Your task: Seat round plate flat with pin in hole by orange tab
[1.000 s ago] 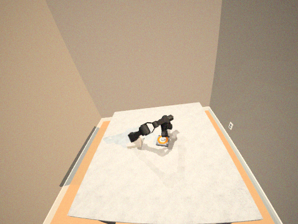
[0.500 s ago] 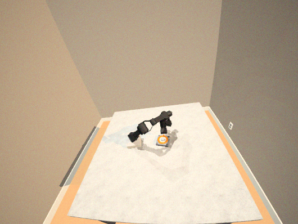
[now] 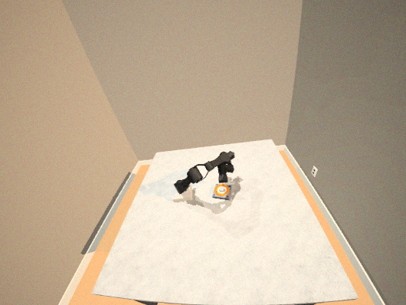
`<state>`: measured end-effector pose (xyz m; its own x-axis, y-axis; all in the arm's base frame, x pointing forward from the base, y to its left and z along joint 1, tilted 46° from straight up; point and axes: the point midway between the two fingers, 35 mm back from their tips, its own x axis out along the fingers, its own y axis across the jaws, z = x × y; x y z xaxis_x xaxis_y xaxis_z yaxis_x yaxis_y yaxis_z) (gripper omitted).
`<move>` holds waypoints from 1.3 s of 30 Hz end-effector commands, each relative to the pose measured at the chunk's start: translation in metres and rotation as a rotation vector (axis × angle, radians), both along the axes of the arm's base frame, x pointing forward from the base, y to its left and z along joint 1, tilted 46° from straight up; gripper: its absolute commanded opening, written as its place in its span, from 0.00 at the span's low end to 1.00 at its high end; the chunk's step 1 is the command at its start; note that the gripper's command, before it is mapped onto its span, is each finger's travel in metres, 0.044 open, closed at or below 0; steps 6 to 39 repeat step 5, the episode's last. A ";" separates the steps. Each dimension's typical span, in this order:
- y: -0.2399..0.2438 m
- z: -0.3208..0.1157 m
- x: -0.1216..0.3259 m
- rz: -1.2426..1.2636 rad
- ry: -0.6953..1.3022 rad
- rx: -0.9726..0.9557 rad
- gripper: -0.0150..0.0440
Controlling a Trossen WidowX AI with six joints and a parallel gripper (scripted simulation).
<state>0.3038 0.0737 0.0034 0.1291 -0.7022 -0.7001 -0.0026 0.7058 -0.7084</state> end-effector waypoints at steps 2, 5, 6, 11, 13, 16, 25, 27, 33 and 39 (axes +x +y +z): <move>0.000 0.000 0.000 0.005 0.004 -0.002 0.25; 0.000 0.000 0.000 0.005 0.004 -0.002 0.25; 0.000 0.000 0.000 0.005 0.004 -0.002 0.25; 0.000 0.000 0.000 0.005 0.004 -0.002 0.25; 0.000 0.000 0.000 0.005 0.004 -0.002 0.25; 0.000 0.000 0.000 0.005 0.004 -0.002 0.25; 0.000 0.000 0.000 0.005 0.004 -0.002 0.25; 0.000 0.000 0.000 0.005 0.004 -0.002 0.25; 0.000 0.000 0.000 0.005 0.004 -0.002 0.25; 0.000 0.000 0.000 0.005 0.004 -0.002 0.25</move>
